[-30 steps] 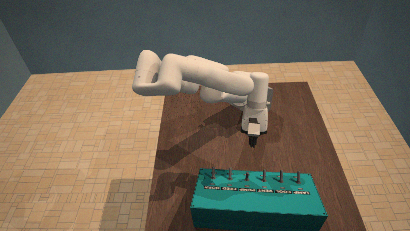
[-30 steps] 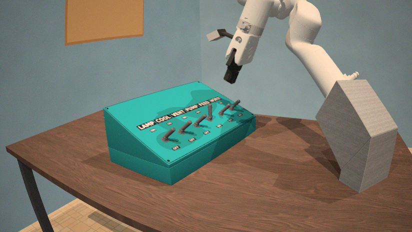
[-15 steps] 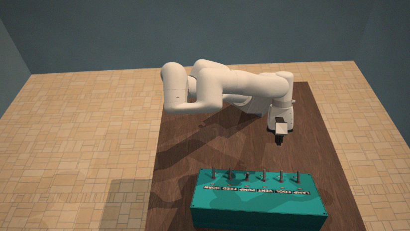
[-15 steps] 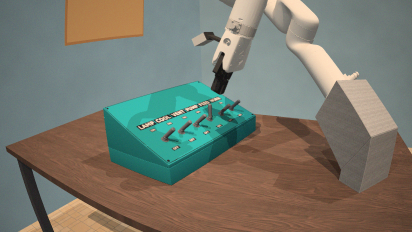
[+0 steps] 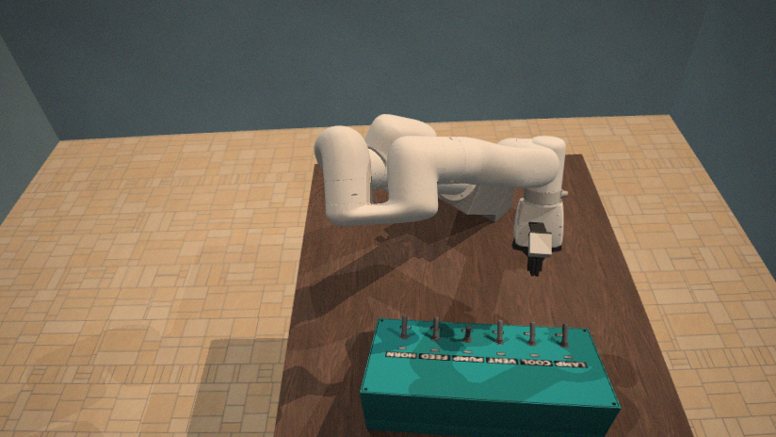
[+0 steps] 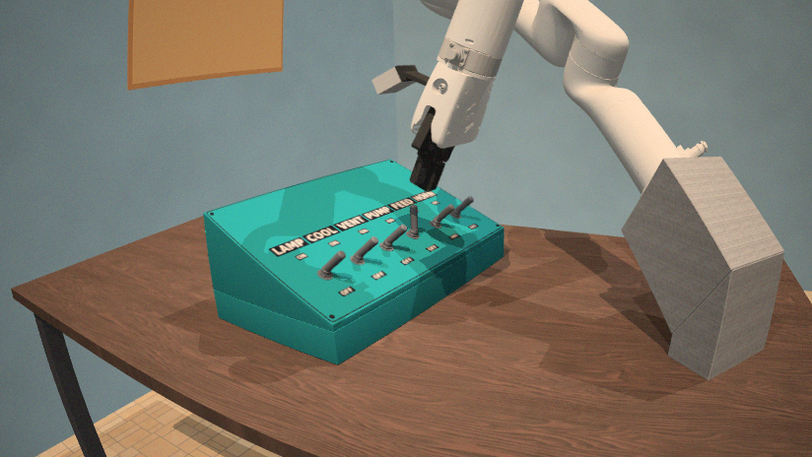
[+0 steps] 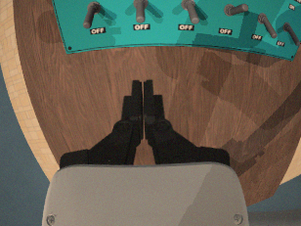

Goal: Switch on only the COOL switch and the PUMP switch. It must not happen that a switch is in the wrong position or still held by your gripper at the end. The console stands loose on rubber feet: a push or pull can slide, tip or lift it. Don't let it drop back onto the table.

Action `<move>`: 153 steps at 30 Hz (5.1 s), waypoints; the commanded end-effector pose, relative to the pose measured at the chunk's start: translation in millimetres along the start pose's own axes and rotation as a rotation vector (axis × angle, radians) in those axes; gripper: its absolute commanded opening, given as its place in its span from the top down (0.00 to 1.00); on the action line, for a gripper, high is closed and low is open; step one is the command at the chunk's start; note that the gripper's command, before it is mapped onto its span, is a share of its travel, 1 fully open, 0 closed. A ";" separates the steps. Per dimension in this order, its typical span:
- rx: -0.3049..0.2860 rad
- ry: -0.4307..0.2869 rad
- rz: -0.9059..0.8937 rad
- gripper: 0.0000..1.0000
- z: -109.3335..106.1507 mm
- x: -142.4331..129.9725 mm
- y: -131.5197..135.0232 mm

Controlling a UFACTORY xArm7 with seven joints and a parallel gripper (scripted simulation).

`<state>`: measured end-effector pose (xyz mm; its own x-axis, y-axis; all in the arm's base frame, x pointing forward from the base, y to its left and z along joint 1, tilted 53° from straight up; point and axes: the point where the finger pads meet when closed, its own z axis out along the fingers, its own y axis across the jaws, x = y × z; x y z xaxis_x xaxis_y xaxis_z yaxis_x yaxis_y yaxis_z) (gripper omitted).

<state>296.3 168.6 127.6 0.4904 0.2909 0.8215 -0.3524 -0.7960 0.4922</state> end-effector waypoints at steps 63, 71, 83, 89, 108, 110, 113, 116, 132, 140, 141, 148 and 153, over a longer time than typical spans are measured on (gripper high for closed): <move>0.003 0.001 0.001 1.00 88.9 0.3 -2.5; 0.003 0.001 0.001 1.00 104.2 0.2 -2.7; 0.003 0.001 0.001 1.00 115.7 0.2 -2.9; 0.003 0.001 0.001 1.00 116.3 0.2 -2.9; 0.003 0.001 0.001 1.00 115.6 0.8 -3.7; 0.003 0.001 0.001 1.00 115.4 1.0 -4.0; 0.003 0.001 0.001 1.00 115.3 1.1 -4.1; 0.003 0.001 0.001 1.00 115.3 1.1 -4.1; 0.003 0.001 0.001 1.00 115.3 1.3 -4.1; 0.003 0.001 0.001 1.00 115.3 2.6 -4.1; 0.003 0.001 0.001 1.00 115.3 2.9 -4.1; 0.003 0.001 0.001 1.00 115.3 6.3 -4.1; 0.003 0.001 0.001 1.00 115.3 8.3 -4.1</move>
<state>392.9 110.9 97.3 0.4911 0.2903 0.8213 -0.3526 -0.7959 0.4921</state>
